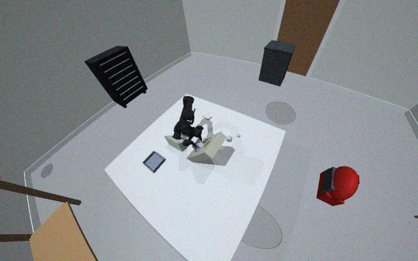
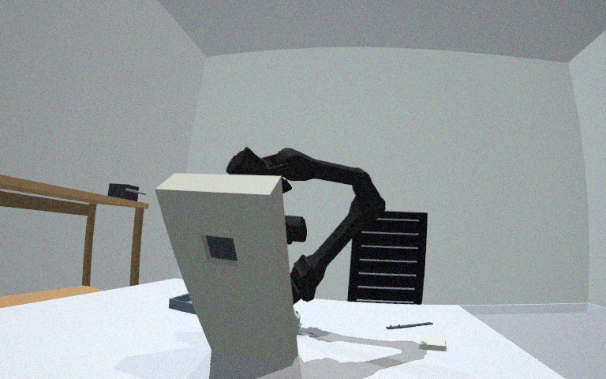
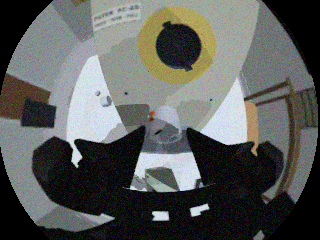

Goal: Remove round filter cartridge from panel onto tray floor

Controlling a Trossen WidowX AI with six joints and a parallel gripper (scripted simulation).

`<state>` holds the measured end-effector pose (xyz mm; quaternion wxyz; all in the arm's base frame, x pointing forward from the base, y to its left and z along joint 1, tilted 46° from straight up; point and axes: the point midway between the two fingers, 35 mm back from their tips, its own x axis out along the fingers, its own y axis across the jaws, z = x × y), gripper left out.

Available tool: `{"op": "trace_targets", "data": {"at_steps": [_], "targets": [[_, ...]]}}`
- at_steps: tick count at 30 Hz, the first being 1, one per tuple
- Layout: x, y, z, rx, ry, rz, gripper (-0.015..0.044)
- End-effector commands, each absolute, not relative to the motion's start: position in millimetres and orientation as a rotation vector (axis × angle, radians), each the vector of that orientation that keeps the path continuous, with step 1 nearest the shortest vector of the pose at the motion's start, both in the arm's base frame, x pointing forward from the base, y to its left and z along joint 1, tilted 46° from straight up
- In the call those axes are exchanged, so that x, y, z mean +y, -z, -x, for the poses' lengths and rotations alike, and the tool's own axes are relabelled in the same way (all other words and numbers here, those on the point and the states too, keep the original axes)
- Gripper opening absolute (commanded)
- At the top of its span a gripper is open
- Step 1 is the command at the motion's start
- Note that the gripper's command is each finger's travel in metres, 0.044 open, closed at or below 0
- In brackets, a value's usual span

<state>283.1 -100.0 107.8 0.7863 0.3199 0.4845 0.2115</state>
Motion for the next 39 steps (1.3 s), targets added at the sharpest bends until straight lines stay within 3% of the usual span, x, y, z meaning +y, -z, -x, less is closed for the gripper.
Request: {"op": "trace_targets", "data": {"at_steps": [1, 4, 14, 21, 39], "targets": [[-95, -104, -284, 1.043, -0.458, -0.699, 0.0305], [-98, -106, -284, 1.045, -0.457, -0.69, 0.0252], [-98, -106, -284, 1.045, -0.457, -0.69, 0.0186], [-102, -111, -289, 1.045, -0.457, -0.691, 0.0002], [-151, -155, -279, 1.049, -0.378, -0.772, 0.0]]}}
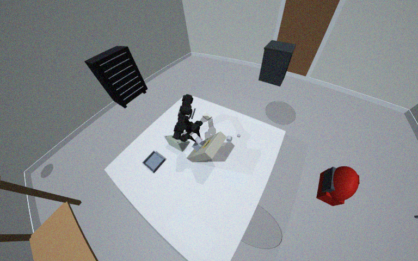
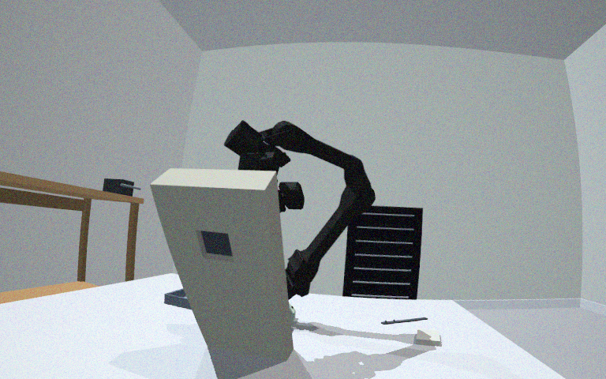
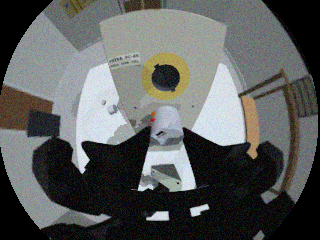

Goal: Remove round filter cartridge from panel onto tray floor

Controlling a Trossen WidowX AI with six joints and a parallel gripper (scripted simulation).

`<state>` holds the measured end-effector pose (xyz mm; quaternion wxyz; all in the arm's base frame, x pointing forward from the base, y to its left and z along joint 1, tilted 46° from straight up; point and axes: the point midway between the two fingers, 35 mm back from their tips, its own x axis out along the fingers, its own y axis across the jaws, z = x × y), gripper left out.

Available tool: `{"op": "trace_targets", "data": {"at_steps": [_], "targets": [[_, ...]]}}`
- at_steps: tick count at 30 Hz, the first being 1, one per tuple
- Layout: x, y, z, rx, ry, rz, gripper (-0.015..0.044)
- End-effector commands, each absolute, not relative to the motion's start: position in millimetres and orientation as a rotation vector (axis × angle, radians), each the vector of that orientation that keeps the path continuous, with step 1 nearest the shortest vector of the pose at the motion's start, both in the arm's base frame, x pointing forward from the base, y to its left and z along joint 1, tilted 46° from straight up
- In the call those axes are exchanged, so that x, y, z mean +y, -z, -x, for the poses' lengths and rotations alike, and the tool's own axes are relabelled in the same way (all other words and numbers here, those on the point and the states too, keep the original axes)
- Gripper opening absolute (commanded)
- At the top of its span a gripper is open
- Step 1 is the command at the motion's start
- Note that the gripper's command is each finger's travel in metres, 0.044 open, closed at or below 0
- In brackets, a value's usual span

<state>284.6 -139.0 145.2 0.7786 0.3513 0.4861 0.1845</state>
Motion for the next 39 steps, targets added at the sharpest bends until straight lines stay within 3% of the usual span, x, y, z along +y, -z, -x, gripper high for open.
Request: {"op": "trace_targets", "data": {"at_steps": [1, 9, 27, 39], "targets": [[-154, -159, -277, 1.049, -0.371, -0.779, 0.0], [-173, -175, -264, 1.048, -0.339, -0.816, 0.0], [-226, -107, -271, 1.046, -0.452, -0.69, 0.0], [-265, -53, -220, 1.263, -0.048, -0.918, 0.0]]}}
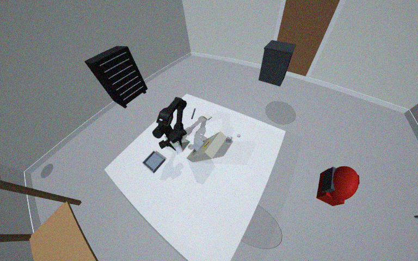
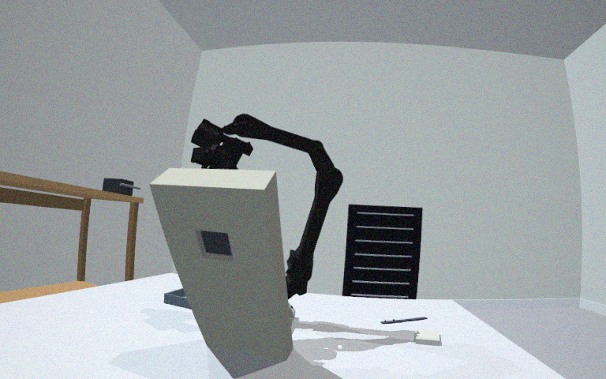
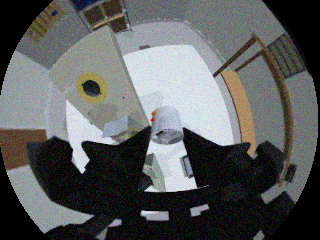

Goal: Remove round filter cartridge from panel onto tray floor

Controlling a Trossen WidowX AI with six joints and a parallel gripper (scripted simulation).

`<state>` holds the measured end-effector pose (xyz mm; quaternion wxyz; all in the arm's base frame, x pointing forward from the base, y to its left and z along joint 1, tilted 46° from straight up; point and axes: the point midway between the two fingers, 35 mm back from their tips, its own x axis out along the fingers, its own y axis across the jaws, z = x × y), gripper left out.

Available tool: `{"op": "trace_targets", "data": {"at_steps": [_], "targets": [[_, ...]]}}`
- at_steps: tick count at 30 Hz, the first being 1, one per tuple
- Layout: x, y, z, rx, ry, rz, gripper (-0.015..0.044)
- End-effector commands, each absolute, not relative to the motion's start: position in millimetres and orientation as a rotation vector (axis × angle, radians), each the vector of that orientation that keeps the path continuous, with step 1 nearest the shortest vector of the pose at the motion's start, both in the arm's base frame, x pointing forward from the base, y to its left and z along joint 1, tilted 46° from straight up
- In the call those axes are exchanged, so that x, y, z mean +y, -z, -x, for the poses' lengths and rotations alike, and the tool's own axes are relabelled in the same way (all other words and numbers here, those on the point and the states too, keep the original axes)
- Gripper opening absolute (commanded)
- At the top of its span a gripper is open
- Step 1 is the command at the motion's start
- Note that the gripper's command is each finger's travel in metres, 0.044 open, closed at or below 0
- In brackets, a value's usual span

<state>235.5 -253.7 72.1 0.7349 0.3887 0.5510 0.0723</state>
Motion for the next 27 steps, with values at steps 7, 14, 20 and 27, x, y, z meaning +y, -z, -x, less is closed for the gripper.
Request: {"op": "trace_targets", "data": {"at_steps": [7, 14, 20, 27], "targets": [[-294, -14, -179, 1.357, 0.264, -1.051, 0.0], [-317, 20, -135, 1.399, 0.599, -1.174, 0.0], [-319, 23, -131, 1.4, 0.633, -1.185, 0.0], [-317, 48, -98, 1.417, 0.749, -1.22, 0.0]]}}
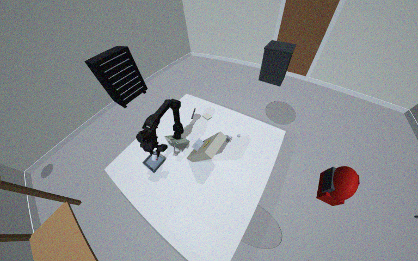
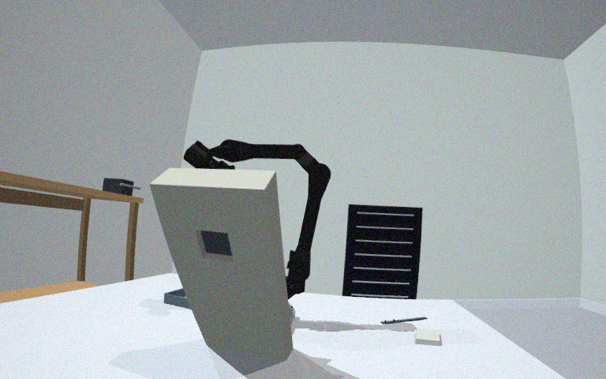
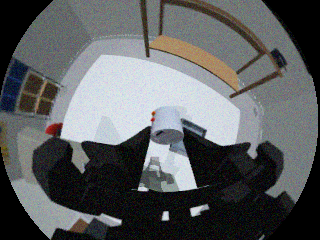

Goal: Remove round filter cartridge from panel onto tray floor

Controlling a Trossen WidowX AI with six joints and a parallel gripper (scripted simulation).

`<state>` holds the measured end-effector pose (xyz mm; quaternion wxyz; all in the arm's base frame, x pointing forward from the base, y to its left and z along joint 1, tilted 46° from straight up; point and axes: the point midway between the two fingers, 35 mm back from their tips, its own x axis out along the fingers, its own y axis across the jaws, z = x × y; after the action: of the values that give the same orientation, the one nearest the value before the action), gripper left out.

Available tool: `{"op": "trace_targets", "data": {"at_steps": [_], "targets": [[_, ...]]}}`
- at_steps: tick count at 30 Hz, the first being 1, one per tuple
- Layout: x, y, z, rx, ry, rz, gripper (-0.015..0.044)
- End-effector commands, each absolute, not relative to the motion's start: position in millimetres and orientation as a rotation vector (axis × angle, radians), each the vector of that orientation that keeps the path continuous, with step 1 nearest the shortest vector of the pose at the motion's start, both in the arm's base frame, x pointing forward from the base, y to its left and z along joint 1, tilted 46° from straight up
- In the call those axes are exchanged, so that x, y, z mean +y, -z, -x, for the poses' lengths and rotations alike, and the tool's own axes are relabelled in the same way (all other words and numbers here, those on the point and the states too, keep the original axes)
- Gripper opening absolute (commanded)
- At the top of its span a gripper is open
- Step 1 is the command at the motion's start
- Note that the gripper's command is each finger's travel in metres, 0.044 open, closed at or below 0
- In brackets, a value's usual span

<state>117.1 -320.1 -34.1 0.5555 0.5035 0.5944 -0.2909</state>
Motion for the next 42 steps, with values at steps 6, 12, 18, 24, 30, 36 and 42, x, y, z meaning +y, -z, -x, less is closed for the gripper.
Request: {"op": "trace_targets", "data": {"at_steps": [6, 12, 18, 24, 30, 36, 42], "targets": [[-308, 73, -62, 1.434, 0.876, -1.258, 0.0], [-295, 95, -28, 1.449, 1.004, -1.297, 0.0], [-275, 113, 5, 1.464, 1.132, -1.336, 0.0], [-252, 128, 34, 1.477, 1.26, -1.373, 0.0], [-245, 132, 41, 1.48, 1.291, -1.383, 0.0], [-225, 156, 44, 1.48, 1.292, -1.382, 0.0], [-199, 180, 46, 1.481, 1.292, -1.383, 0.0]]}}
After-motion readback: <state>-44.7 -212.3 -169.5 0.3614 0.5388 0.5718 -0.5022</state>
